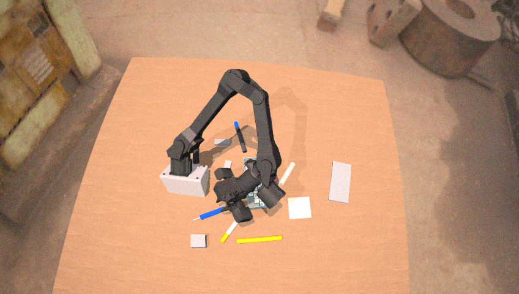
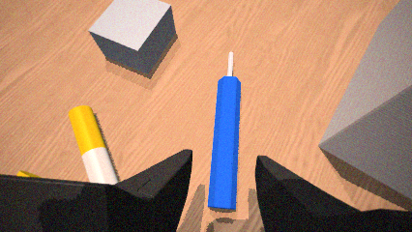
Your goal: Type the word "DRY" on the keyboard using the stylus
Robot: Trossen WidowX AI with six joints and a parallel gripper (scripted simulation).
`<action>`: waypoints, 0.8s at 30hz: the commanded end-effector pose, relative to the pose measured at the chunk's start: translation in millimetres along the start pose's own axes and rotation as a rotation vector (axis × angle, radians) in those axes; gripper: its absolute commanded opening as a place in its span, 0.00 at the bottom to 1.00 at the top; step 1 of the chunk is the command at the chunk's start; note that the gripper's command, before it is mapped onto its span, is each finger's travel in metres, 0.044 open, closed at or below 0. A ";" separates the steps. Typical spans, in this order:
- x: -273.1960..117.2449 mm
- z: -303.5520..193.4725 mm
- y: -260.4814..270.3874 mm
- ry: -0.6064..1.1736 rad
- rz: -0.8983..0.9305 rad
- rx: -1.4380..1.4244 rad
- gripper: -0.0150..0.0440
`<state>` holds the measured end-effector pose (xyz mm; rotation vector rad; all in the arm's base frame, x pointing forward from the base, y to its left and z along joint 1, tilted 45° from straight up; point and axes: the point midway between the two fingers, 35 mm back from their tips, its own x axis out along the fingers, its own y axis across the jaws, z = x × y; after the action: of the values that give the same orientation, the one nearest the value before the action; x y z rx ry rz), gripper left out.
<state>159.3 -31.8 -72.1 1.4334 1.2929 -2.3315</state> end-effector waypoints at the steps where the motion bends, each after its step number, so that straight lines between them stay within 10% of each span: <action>1: 4.1 -2.3 -1.6 0.000 -0.007 0.001 0.51; 24: 14.9 -10.5 -2.3 0.000 -0.008 0.001 0.51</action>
<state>158.7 -21.2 -82.4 1.4339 1.2942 -2.3310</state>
